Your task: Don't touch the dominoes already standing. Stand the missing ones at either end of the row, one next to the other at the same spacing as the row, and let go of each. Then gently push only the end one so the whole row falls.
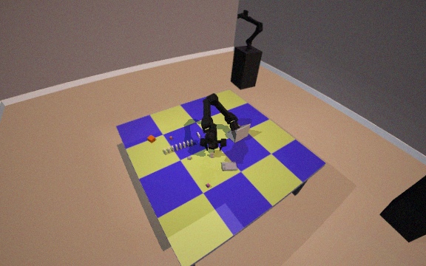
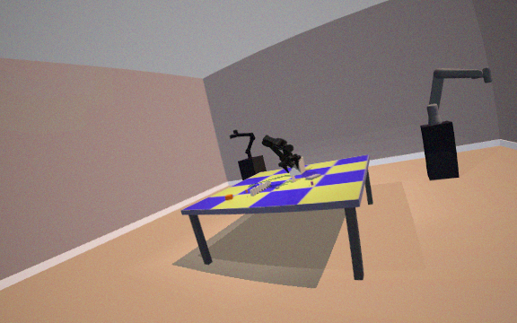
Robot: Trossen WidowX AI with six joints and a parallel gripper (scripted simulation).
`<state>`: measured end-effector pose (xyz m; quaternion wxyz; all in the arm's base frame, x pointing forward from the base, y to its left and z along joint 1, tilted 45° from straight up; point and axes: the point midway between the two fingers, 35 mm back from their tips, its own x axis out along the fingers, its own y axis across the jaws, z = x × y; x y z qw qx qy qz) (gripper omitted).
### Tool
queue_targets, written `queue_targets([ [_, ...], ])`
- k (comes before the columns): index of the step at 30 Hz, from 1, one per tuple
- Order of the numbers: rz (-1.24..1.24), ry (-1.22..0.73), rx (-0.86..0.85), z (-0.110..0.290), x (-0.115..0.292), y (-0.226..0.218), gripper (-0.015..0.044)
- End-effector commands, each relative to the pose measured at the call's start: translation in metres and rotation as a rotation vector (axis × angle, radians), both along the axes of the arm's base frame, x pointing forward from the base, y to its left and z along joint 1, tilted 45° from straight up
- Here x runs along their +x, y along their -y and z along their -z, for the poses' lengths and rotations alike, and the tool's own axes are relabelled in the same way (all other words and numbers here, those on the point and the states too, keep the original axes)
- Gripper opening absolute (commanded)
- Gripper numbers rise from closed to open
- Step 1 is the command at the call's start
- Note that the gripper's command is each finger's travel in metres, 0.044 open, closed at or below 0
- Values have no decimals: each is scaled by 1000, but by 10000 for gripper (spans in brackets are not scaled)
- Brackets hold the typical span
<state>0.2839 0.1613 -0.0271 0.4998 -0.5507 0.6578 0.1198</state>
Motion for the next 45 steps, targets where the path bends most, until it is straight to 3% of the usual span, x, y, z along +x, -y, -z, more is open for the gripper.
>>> queue_targets([
  [1,-36,40,-99,-18,2,-9,440],
  [6,-36,40,-99,-17,2,-8,440],
  [14,-35,42,-102,27,12,35,440],
  [28,-35,42,-103,39,15,46,440],
  [40,-35,42,-103,39,15,46,125],
  [45,-35,42,-103,39,15,46,107],
])
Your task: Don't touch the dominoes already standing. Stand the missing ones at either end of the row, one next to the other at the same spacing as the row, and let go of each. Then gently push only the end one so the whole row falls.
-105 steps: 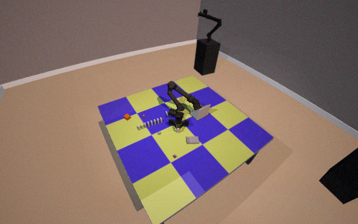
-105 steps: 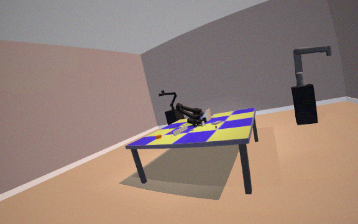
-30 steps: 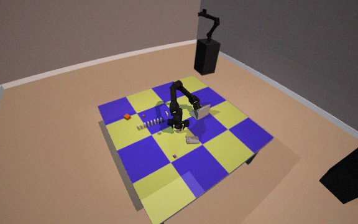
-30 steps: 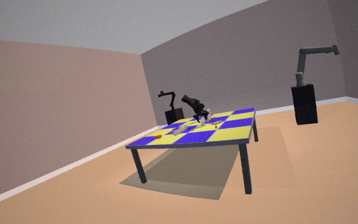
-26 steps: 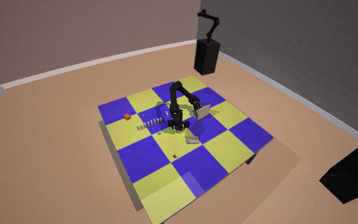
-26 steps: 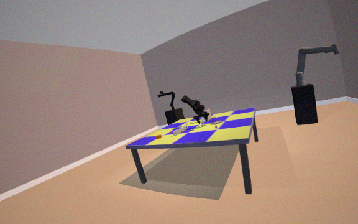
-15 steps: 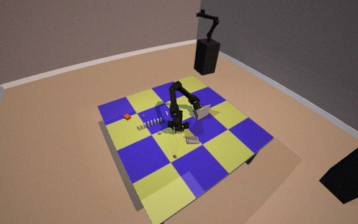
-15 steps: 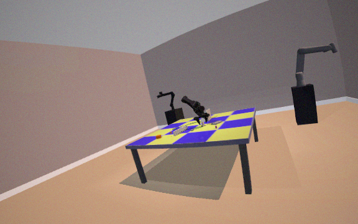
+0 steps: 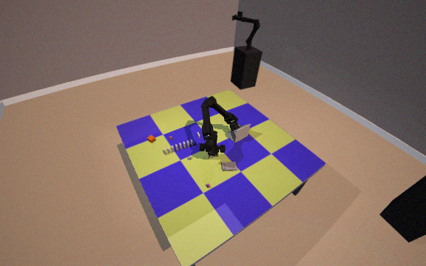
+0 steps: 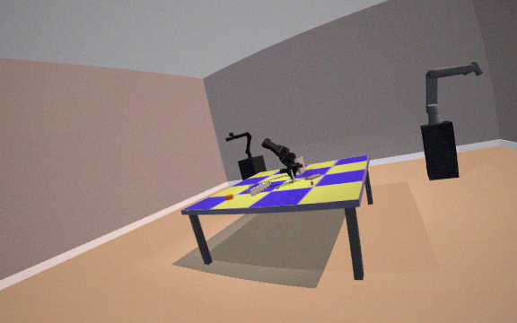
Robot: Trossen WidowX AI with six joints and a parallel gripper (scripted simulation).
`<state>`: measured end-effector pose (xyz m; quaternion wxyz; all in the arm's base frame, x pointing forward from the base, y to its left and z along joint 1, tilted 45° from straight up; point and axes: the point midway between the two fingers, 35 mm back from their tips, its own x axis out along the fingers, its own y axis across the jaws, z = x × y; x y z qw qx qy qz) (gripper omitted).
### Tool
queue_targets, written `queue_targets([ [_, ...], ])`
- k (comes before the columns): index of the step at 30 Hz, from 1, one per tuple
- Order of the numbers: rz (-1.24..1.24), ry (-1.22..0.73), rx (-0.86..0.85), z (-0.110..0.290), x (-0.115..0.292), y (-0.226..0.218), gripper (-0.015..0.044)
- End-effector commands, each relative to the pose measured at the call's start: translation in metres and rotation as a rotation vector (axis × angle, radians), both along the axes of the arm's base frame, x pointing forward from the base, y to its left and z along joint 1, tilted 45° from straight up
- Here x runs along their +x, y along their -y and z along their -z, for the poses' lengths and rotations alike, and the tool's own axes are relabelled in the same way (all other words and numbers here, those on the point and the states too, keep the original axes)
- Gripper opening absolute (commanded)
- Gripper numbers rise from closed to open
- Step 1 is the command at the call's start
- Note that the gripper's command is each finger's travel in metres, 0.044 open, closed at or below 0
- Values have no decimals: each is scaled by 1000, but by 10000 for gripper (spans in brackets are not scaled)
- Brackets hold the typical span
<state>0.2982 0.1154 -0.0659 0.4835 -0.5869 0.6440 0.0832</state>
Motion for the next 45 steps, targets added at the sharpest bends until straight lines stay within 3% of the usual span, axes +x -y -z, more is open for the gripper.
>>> queue_targets([
  [1,-5,1,-4,0,0,0,107],
  [7,-39,5,13,-4,0,-8,107],
  [19,-6,-3,8,-91,-20,-89,107],
  [24,5,1,6,-98,-21,-92,107],
  [29,186,173,58,-131,-1,-66,107],
  [37,702,668,157,-224,28,30,107],
  [45,745,710,163,-224,32,45,107],
])
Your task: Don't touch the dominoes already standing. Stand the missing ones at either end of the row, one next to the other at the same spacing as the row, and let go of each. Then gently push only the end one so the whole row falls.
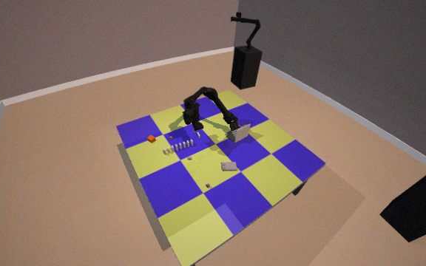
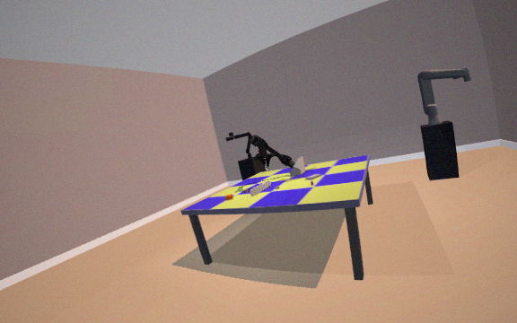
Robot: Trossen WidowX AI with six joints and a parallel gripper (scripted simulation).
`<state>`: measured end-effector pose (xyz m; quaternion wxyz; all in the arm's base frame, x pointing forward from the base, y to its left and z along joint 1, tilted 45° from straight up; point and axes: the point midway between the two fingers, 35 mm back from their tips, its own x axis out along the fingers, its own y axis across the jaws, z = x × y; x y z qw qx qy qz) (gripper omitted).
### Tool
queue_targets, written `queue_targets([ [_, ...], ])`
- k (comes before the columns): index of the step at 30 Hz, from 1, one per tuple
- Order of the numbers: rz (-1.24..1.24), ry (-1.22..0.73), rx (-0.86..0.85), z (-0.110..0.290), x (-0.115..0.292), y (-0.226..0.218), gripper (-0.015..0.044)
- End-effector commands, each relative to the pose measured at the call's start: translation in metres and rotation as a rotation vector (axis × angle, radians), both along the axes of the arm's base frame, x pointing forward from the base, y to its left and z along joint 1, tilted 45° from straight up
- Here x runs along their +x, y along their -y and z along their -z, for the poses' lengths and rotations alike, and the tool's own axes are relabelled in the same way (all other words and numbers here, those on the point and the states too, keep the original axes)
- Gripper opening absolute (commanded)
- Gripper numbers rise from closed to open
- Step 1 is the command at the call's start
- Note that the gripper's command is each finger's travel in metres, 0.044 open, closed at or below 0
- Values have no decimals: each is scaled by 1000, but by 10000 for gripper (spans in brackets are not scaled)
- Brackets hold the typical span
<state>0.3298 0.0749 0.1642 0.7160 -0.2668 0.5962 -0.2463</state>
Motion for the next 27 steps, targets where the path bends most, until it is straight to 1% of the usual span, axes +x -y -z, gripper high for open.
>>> queue_targets([
  [1,1,-5,-9,10,2,8,107],
  [14,1,-5,-7,53,16,47,107],
  [27,4,-4,-18,90,18,88,107],
])
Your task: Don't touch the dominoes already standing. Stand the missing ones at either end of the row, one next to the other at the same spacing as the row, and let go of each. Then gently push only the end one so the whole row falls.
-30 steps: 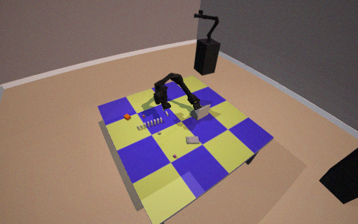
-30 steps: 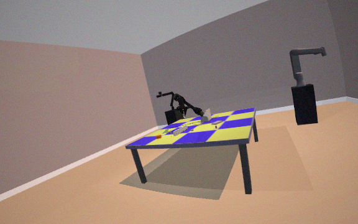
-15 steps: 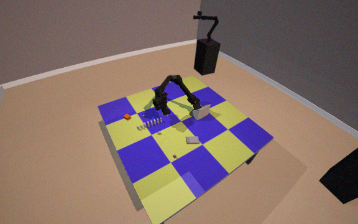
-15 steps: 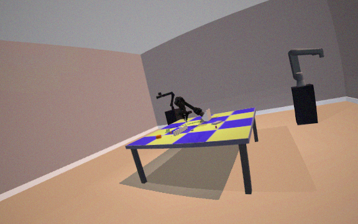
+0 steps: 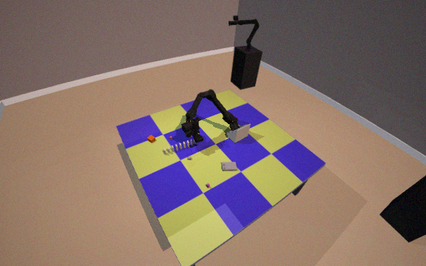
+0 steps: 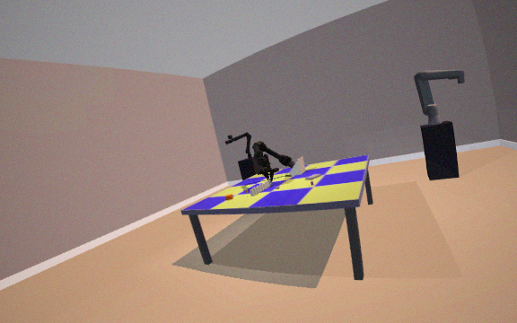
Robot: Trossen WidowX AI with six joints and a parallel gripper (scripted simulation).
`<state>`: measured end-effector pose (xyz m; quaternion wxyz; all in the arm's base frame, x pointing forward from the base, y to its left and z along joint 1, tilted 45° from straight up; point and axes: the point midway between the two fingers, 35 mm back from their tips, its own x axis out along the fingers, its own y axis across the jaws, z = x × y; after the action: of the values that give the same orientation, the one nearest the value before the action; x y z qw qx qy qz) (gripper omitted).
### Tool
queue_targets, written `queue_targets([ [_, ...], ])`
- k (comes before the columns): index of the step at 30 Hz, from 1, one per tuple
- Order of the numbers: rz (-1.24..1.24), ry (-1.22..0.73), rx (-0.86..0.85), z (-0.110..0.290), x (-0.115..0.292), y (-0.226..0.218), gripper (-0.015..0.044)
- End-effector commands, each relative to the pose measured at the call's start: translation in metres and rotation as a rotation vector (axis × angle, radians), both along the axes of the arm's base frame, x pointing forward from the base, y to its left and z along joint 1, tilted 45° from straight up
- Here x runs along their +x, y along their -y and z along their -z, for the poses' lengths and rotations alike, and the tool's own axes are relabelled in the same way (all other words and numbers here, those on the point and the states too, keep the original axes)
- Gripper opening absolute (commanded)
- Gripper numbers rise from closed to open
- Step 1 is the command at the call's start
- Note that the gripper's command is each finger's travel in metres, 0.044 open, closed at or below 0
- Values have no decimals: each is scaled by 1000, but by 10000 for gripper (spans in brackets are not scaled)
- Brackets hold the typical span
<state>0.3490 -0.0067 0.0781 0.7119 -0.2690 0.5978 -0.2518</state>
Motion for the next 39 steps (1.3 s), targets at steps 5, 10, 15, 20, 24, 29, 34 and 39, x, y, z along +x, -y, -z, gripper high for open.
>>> queue_targets([
  [5,-4,1,-7,4,-1,7,107],
  [10,-4,1,-7,4,-1,7,107],
  [15,-4,1,-7,4,-1,7,212],
  [20,-4,1,-7,4,-1,7,343],
  [24,-4,1,-7,4,-1,7,440],
  [29,-7,-1,-2,-9,-1,-9,440],
  [34,-14,-8,2,-61,-11,-62,440],
  [39,-17,-10,-4,-87,-23,-84,440],
])
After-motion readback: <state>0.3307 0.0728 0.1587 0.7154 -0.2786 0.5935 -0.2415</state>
